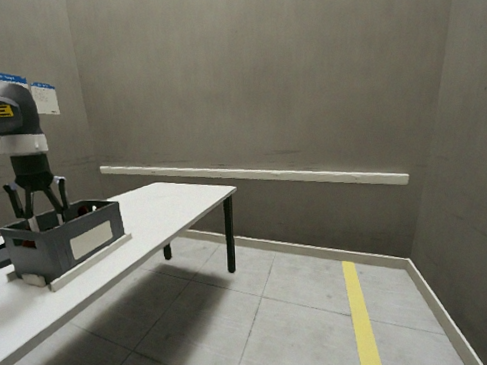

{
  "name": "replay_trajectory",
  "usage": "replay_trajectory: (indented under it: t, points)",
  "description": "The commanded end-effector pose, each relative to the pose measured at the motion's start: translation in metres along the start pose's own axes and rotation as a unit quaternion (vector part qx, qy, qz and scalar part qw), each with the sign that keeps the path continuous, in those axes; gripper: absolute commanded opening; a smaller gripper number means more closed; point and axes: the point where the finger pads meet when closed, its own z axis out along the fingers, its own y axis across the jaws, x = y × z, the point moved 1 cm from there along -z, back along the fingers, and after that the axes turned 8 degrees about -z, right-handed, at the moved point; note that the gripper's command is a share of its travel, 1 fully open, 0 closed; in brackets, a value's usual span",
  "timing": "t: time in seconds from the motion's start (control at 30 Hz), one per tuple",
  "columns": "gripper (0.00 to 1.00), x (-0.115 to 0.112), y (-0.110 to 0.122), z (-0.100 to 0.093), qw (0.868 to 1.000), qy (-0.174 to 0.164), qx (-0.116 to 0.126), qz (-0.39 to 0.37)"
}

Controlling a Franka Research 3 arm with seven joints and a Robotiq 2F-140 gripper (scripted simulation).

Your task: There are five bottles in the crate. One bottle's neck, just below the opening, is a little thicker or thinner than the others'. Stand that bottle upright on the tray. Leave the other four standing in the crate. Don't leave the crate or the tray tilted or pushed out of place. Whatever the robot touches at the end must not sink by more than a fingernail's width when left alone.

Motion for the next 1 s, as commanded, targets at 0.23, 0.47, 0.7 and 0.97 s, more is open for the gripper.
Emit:
replay_trajectory:
  t: [0.23, 0.47, 0.7, 0.97]
  points:
    - [0.44, -0.0002, 0.0003, 0.0009, 1.000, -0.001, -0.001, 0.001]
    - [0.10, -0.0002, 0.0003, 0.0009, 1.000, -0.001, -0.001, 0.001]
    - [0.10, -0.0002, 0.0003, 0.0009, 1.000, -0.001, -0.001, 0.001]
    - [0.10, -0.0002, 0.0003, 0.0009, 1.000, -0.001, -0.001, 0.001]
